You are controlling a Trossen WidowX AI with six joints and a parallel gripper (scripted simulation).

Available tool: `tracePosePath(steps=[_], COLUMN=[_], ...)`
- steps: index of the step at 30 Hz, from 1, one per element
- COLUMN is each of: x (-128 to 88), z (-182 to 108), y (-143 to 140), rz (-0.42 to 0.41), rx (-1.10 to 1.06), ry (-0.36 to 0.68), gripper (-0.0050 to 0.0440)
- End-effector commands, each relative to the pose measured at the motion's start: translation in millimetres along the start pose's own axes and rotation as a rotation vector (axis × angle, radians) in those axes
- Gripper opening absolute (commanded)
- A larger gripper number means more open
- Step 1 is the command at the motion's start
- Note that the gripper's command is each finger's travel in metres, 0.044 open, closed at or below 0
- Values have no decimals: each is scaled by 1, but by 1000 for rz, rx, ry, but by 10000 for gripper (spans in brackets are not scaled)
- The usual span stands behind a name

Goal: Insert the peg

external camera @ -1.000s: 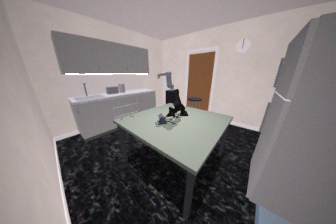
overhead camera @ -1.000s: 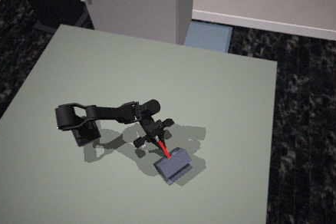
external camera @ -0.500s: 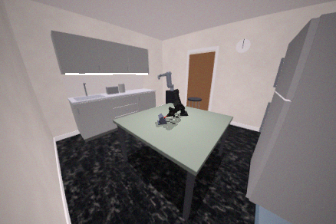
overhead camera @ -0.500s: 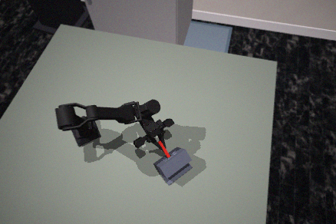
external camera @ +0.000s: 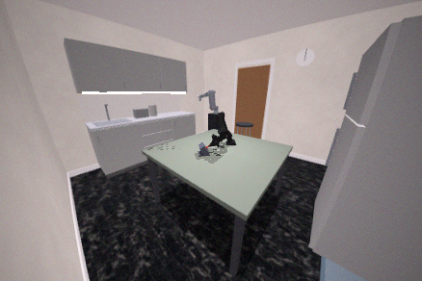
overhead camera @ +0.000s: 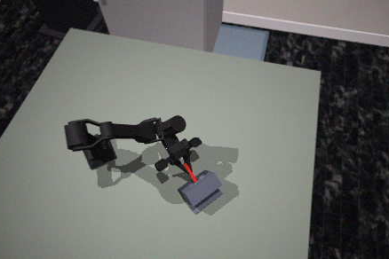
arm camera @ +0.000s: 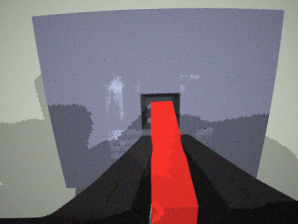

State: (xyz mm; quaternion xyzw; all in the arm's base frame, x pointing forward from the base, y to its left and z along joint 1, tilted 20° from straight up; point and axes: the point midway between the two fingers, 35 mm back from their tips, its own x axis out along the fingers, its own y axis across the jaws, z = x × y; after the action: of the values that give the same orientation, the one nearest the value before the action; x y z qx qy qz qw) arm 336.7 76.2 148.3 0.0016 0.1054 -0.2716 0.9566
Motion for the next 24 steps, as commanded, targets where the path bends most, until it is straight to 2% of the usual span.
tracePosePath(steps=[1, 24], x=[0, 2], z=[6, 6], y=[1, 1], rz=[6, 6], rx=[18, 18], ry=[-8, -8], gripper=[0, 0])
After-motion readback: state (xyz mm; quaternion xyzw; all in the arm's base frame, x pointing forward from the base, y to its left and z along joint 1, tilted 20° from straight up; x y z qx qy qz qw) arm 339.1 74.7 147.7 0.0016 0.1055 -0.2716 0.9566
